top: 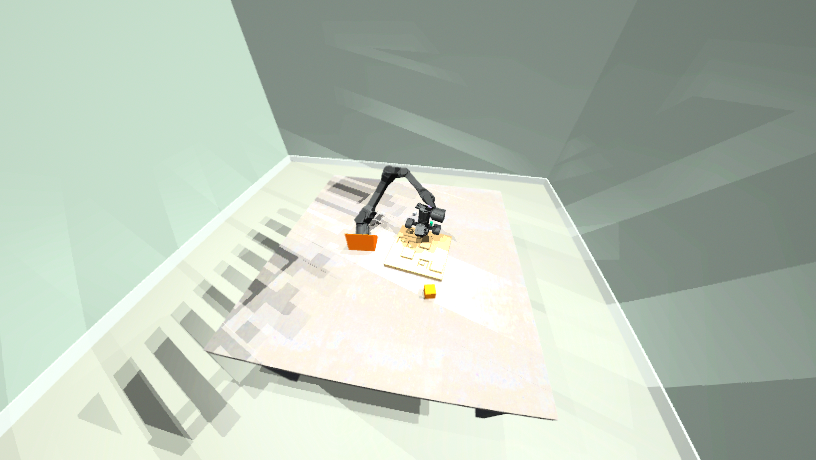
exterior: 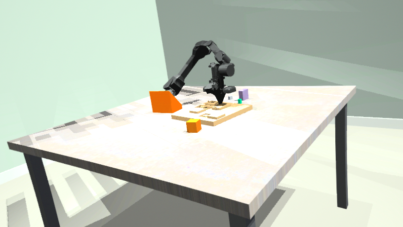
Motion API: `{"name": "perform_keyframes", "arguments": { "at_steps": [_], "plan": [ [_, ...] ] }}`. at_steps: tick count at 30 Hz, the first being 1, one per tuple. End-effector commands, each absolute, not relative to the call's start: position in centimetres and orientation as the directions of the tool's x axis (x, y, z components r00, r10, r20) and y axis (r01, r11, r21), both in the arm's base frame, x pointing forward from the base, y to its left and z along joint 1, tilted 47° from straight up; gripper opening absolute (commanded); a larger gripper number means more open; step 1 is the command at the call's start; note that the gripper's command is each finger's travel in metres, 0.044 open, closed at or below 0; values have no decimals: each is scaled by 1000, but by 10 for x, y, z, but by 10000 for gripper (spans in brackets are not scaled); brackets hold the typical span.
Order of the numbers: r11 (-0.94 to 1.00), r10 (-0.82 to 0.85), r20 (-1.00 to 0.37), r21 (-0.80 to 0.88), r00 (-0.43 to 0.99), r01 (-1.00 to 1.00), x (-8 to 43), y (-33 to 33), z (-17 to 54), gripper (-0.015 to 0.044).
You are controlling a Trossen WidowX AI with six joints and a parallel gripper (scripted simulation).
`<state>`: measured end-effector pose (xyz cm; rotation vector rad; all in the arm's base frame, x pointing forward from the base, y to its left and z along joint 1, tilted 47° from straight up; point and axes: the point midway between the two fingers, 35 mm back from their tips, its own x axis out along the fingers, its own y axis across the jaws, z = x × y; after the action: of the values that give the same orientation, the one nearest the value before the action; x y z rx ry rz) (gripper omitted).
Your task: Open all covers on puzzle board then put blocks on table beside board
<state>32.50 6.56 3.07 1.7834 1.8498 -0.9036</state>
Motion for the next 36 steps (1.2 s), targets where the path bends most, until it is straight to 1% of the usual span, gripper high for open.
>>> {"name": "perform_keyframes", "arguments": {
  "at_steps": [1, 36],
  "plan": [
    [-34, 719, -690, -161, -88, 986, 331, 67, 32, 0],
    [-34, 719, -689, -159, -87, 987, 368, 69, 28, 0]
  ]
}}
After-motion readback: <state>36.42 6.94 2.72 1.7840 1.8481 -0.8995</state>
